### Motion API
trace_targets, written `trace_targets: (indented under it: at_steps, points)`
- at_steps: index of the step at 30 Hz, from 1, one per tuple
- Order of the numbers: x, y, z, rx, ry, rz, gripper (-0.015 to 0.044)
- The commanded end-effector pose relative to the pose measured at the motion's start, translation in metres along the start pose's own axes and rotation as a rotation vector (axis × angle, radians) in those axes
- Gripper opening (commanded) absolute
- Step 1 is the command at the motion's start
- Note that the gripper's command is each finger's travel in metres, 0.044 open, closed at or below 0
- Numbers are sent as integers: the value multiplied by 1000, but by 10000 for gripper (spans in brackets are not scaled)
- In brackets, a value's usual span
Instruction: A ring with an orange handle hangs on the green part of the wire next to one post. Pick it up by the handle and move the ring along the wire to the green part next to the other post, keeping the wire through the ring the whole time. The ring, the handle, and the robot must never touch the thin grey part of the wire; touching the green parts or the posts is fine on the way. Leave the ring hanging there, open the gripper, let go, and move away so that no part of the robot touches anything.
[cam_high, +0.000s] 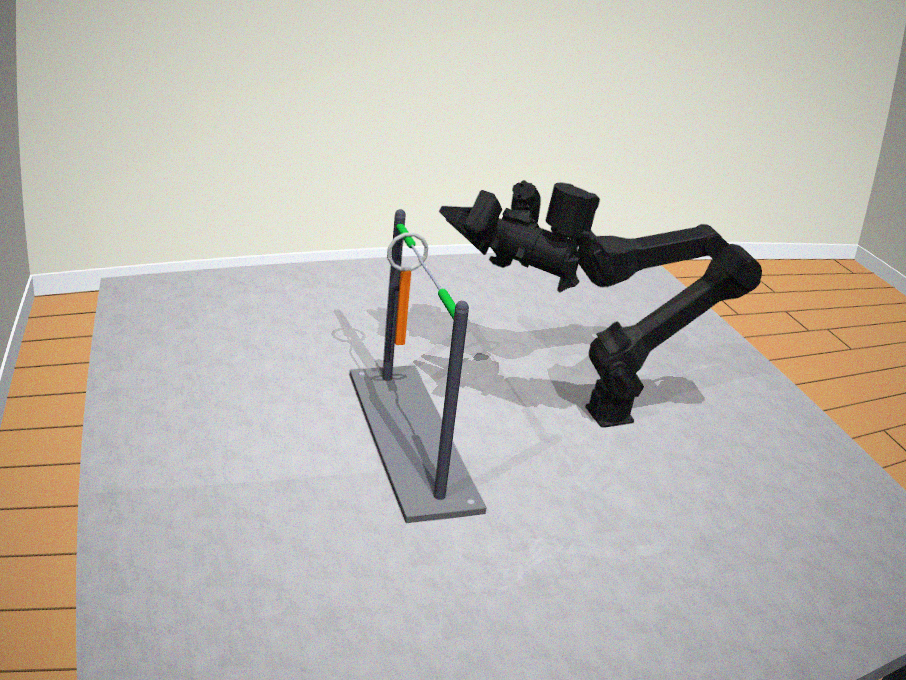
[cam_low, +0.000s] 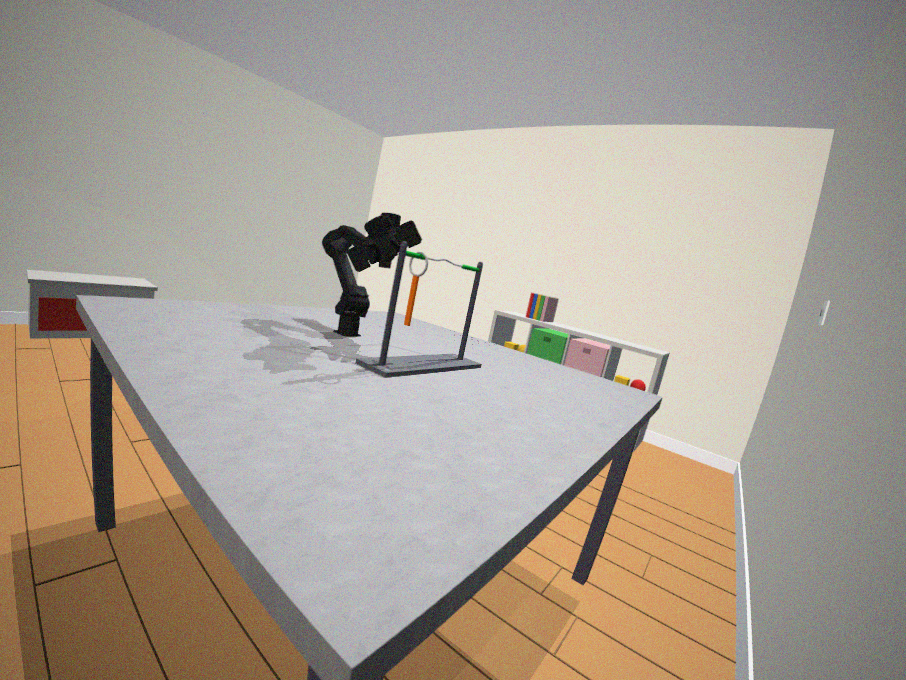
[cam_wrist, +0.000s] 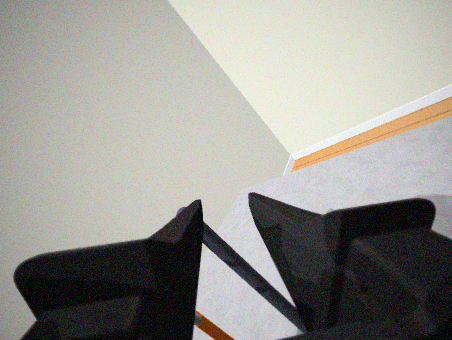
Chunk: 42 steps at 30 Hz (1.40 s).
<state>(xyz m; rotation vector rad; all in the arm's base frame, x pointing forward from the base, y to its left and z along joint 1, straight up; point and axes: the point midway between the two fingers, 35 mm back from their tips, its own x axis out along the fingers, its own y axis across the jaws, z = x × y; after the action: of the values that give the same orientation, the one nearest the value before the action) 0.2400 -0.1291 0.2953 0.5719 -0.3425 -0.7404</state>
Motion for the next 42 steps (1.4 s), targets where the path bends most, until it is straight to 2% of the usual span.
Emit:
trace_targets:
  at_steps: [1, 13, 20, 42]
  points:
    - [-13, -20, -32, -143, 107, 38, 160]
    - [-70, -91, -154, -547, 485, 225, 160]
    - [-68, -88, -155, -556, 496, 253, 160]
    - [-27, -56, -143, -636, 486, 635, 160]
